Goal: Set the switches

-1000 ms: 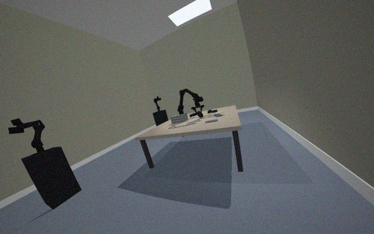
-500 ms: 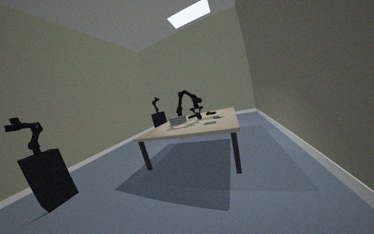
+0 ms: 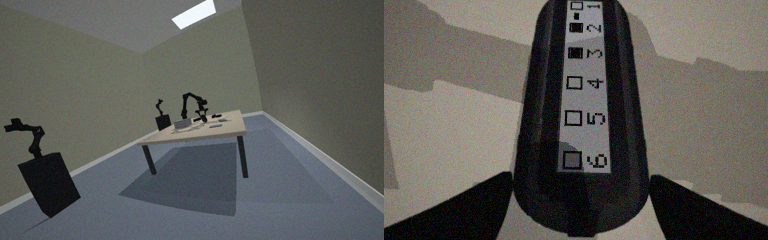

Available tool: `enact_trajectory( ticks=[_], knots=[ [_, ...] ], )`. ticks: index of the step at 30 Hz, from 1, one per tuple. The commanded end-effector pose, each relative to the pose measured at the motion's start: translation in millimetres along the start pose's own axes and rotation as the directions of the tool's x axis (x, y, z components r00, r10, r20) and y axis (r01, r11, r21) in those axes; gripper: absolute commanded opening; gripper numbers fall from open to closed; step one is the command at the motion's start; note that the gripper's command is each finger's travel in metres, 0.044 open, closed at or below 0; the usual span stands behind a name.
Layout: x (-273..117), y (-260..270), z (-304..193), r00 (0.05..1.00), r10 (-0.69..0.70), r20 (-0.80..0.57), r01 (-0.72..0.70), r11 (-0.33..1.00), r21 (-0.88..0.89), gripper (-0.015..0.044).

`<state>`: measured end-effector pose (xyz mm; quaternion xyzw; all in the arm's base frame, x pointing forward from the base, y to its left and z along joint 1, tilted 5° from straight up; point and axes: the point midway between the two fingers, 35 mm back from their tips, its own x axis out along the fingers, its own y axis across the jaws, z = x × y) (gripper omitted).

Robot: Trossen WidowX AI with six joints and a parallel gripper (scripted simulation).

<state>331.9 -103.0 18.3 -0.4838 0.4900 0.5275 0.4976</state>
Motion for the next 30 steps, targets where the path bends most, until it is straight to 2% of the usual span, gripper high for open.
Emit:
enact_trajectory(
  ticks=[1, 30],
  knots=[
    [-4.1, -1.0, 7.3, 1.0, -0.005, 0.007, 0.005, 1.0, -0.006, 0.0335],
    [-14.5, -0.9, 28.3, 1.0, -0.005, 0.008, 0.005, 1.0, -0.006, 0.0335]
  ],
)
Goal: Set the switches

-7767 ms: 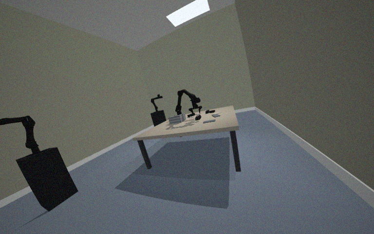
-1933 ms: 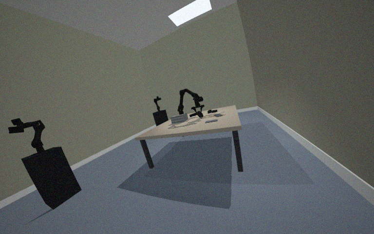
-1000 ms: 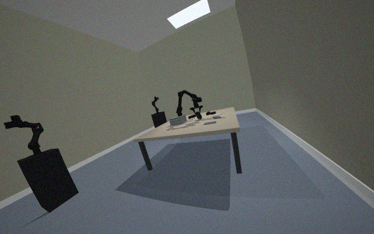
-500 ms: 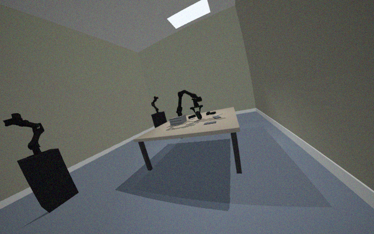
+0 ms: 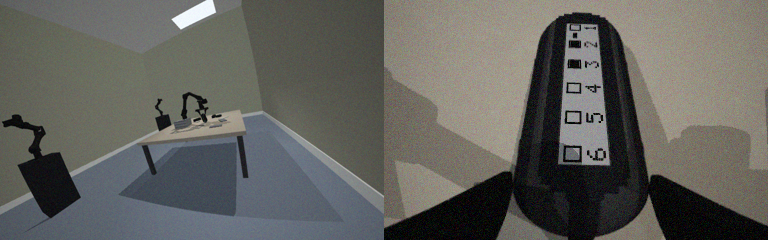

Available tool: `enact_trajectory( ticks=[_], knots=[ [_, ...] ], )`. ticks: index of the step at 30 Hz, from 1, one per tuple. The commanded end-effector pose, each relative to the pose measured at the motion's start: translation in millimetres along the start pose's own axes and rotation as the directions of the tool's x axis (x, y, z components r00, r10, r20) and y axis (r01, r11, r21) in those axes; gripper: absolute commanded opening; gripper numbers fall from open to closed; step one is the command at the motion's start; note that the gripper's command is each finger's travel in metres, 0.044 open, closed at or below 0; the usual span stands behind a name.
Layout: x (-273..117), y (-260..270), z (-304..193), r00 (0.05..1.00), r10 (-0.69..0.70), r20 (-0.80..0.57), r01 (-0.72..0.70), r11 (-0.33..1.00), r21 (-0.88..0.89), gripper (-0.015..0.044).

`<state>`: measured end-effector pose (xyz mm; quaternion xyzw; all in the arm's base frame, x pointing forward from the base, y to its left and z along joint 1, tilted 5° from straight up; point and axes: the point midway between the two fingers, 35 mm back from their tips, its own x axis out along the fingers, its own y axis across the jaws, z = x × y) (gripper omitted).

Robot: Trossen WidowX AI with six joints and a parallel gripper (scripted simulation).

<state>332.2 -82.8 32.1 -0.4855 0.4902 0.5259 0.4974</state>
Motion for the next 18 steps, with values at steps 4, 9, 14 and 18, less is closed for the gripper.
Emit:
enact_trajectory(
  ticks=[4, 9, 14, 18],
  knots=[
    [-3.2, -0.5, 11.0, 1.0, -0.002, 0.012, 0.002, 1.0, -0.006, 0.0335],
    [-4.5, -0.5, 14.9, 1.0, -0.002, 0.013, 0.002, 1.0, -0.006, 0.0335],
    [-5.7, -0.5, 18.8, 1.0, -0.002, 0.013, 0.002, 1.0, -0.006, 0.0335],
    [-6.6, -0.5, 22.0, 1.0, -0.002, 0.013, 0.002, 1.0, -0.006, 0.0335]
  ],
)
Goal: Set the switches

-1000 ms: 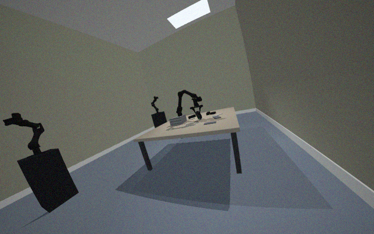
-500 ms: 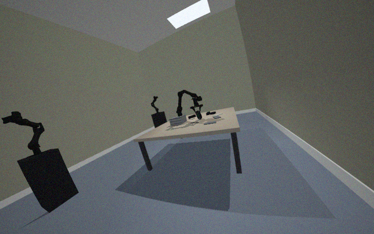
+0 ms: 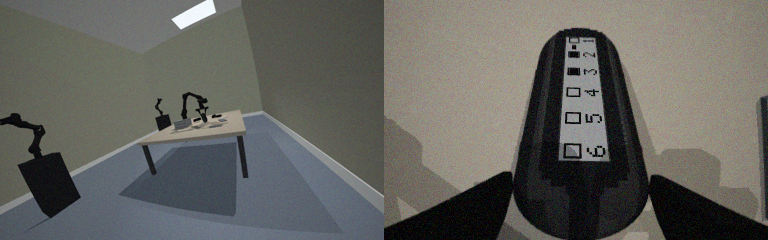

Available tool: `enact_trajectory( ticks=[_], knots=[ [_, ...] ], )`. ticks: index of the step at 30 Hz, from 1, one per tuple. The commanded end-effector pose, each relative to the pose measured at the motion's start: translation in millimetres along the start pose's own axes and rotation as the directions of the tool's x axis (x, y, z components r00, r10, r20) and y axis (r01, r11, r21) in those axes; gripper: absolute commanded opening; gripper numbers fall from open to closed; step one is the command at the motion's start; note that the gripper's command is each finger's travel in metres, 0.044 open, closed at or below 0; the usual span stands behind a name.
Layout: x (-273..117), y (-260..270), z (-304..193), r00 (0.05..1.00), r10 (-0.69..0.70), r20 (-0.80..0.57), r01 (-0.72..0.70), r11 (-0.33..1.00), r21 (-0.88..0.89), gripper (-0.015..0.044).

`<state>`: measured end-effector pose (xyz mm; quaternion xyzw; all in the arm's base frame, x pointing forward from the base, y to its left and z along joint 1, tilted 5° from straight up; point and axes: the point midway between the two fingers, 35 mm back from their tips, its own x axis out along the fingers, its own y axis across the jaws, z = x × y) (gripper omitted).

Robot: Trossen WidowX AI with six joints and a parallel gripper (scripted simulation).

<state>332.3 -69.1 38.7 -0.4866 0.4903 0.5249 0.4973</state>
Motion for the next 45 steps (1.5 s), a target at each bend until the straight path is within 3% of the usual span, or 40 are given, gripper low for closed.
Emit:
enact_trajectory(
  ticks=[1, 45],
  knots=[
    [-0.9, -0.3, 8.7, 1.0, 0.0, 0.015, 0.001, 1.0, -0.006, 0.0335],
    [-8.8, -0.2, 38.0, 1.0, -0.001, 0.017, 0.001, 1.0, -0.006, 0.0336]
  ],
)
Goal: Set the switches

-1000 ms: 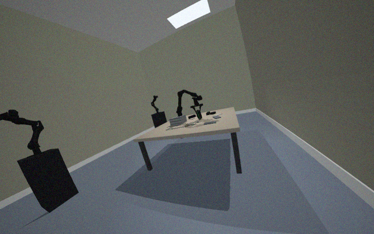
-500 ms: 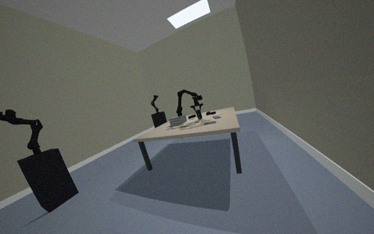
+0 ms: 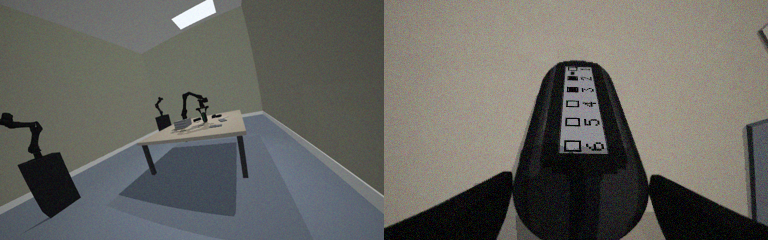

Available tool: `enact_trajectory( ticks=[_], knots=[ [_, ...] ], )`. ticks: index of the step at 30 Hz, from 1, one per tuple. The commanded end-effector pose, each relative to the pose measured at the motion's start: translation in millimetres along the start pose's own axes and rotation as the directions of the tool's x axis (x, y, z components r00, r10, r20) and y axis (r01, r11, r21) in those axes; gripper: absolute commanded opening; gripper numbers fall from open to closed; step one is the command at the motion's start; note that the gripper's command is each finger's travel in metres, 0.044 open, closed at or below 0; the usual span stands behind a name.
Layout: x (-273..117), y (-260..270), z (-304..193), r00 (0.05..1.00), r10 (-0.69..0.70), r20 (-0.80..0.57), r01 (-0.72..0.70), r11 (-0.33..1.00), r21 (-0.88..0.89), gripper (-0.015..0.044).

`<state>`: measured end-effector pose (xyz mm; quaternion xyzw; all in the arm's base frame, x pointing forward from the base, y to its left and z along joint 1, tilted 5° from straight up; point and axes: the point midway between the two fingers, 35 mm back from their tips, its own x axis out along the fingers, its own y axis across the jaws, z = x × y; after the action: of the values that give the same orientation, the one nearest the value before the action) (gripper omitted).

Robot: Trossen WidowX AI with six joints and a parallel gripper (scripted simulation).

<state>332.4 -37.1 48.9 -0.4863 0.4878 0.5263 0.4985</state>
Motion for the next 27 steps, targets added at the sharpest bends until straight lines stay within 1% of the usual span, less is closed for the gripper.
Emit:
enact_trajectory(
  ticks=[1, 27],
  knots=[
    [-0.2, 0.4, 6.0, 1.0, 0.001, 0.012, -0.001, 1.0, -0.003, 0.0336],
    [-1.2, 0.4, 26.4, 1.0, 0.001, 0.014, -0.001, 1.0, -0.003, 0.0336]
  ],
)
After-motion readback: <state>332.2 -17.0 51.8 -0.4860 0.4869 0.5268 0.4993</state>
